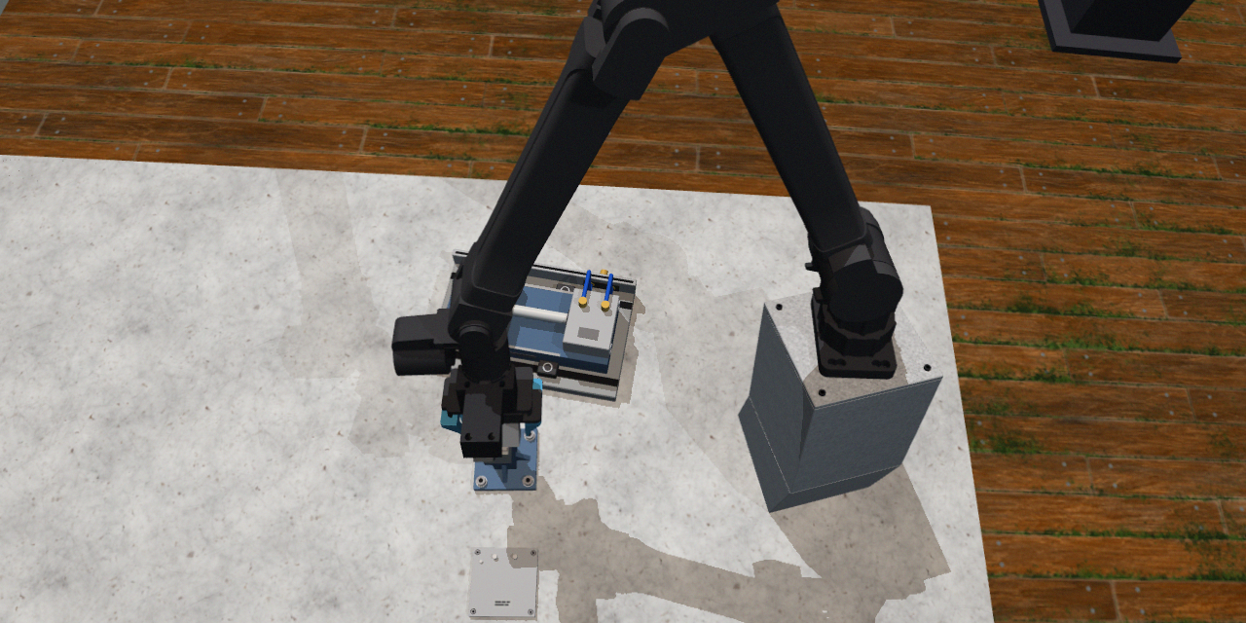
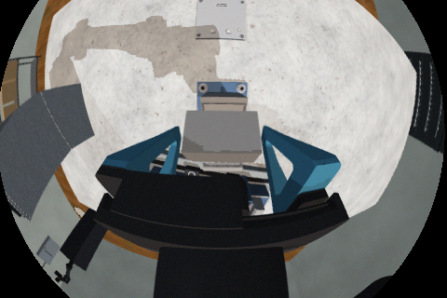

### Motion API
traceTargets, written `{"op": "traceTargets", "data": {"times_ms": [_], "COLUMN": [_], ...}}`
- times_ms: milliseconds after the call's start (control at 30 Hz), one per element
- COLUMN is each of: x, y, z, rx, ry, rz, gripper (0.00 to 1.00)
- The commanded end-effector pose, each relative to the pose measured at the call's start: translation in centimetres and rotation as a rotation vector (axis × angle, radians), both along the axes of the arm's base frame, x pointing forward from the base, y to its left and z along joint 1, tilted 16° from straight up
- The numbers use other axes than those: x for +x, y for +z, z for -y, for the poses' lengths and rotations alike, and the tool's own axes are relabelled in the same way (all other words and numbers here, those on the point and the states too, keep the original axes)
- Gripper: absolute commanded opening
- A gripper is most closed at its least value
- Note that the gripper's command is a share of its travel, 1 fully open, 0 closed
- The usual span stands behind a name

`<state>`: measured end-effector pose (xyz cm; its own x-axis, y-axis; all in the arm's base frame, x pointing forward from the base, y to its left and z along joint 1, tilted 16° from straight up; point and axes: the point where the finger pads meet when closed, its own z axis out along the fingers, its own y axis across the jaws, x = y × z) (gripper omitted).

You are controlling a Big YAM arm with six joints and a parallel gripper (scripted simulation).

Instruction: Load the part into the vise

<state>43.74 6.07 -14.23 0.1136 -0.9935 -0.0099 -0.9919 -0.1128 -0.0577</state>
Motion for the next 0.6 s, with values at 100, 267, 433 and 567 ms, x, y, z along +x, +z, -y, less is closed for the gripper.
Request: {"op": "traceTargets", "data": {"times_ms": [100, 267, 433, 567], "x": [1.1, 1.3, 0.8, 1.0], "y": [1.1, 0.5, 0.0, 0.1], "z": [-0.8, -0.8, -0.8, -0.8], "rx": [-0.036, -0.094, -0.155, -0.178], "ry": [-0.015, -0.019, -0.022, -0.023], "rz": [0.03, 0.028, 0.022, 0.028], "gripper": [0.81, 0.81, 0.81, 0.81]}}
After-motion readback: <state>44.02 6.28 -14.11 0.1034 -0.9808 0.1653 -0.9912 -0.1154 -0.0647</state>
